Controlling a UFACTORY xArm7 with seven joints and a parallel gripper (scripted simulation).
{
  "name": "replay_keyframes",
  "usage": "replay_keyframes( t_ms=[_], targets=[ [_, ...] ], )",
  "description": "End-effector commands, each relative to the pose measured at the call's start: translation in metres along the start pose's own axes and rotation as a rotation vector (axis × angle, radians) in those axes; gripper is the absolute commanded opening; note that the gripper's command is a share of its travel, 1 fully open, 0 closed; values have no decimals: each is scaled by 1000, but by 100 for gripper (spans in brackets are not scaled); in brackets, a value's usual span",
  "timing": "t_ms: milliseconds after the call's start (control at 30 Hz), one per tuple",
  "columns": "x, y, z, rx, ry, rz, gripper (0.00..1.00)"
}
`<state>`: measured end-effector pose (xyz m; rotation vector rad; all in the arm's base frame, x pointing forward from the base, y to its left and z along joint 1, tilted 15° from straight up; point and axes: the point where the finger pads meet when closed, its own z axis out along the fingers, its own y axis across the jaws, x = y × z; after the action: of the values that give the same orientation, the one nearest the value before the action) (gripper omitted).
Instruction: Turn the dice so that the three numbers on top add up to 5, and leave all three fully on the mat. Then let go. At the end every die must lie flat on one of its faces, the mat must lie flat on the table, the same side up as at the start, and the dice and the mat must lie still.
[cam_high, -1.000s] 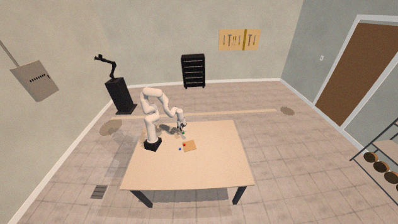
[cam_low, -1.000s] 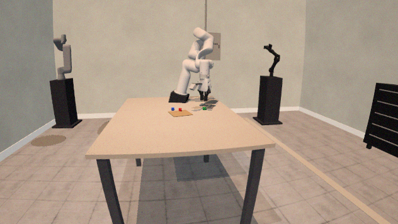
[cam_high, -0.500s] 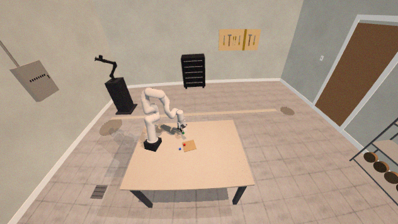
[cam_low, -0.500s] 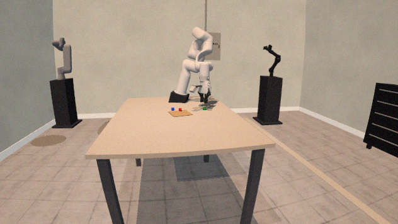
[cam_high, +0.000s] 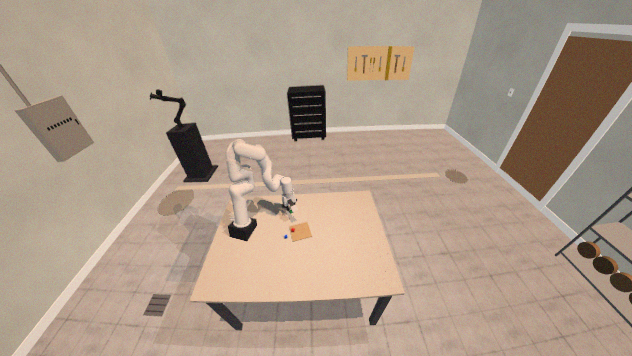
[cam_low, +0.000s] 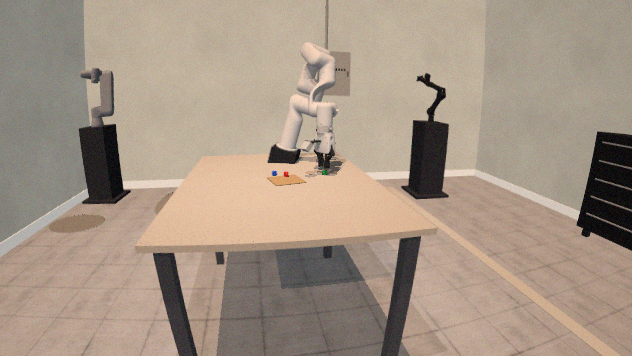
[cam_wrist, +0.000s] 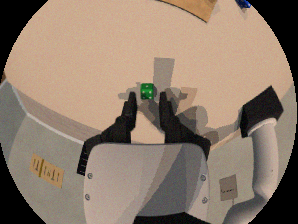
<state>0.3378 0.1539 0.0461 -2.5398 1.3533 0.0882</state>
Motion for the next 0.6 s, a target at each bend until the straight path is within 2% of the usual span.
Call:
replay_keyframes(
  t_ms=[0, 567],
  targets=[
    [1, -1, 4, -1, 3, 1, 36],
    [1, -2, 10, -1, 3, 1, 36]
  ],
)
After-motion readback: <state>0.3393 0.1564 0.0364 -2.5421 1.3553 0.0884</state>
